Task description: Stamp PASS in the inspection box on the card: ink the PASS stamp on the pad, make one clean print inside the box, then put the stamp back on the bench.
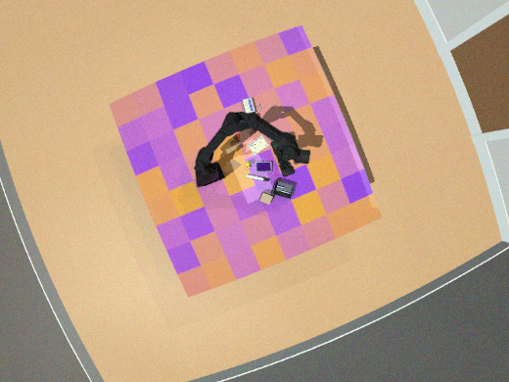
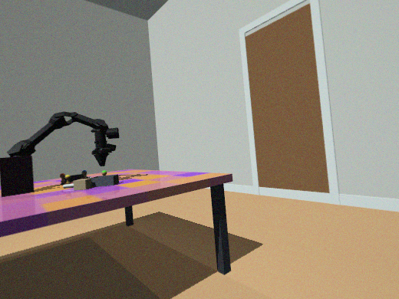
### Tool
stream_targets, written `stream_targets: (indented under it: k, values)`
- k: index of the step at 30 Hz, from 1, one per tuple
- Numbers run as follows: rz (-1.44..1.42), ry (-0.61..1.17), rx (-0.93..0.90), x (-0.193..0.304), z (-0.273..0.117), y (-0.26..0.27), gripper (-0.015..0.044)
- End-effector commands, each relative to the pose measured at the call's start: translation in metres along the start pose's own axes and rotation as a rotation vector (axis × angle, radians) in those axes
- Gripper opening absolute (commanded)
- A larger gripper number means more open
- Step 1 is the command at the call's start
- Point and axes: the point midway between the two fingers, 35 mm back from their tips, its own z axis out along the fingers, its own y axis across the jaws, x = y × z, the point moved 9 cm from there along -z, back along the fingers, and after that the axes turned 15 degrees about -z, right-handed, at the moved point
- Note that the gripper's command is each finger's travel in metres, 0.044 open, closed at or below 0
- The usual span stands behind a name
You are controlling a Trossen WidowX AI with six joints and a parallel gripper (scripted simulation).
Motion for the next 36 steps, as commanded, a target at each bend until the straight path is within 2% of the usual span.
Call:
stream_targets:
  k: [1,36]
  values:
    - [-0.022,-0.007,-0.019,-0.004,-0.002,-0.005,0.0221]
    - [-0.022,-0.008,-0.020,-0.006,0.050,-0.005,0.0221]
